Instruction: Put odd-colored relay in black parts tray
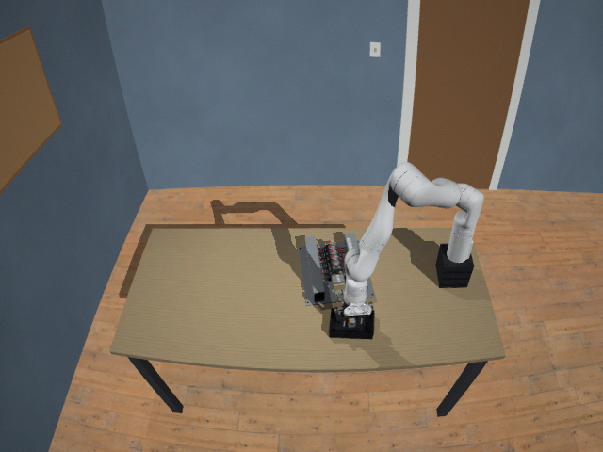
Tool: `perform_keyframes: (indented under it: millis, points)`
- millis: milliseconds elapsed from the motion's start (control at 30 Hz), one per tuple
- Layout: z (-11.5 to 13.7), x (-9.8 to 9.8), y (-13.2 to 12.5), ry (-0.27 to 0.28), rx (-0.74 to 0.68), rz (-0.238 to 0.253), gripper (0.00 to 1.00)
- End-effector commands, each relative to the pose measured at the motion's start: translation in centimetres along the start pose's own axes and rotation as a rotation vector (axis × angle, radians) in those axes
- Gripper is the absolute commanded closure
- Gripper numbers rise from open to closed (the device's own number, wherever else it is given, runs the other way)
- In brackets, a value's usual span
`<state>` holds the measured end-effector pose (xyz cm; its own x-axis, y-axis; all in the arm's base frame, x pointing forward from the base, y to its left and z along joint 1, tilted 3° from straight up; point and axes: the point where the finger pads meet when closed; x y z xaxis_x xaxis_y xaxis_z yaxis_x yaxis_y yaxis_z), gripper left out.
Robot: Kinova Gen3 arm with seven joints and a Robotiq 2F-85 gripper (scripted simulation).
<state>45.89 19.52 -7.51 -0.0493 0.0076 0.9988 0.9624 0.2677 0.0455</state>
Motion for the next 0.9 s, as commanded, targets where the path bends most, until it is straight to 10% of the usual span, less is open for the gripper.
perform_keyframes:
  millis: [0,867]
  points:
    - [0.02,0.09,0.08,0.0,0.0,-0.002,0.39]
    - [0.02,0.38,0.08,0.0,0.0,-0.002,0.39]
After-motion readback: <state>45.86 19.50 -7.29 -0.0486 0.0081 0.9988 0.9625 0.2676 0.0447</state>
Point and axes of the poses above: the point where the finger pads meet when closed, its own x axis back along the fingers, its own y axis across the jaws, z = x × y, and after that the axes turned 12 degrees about x, right-handed
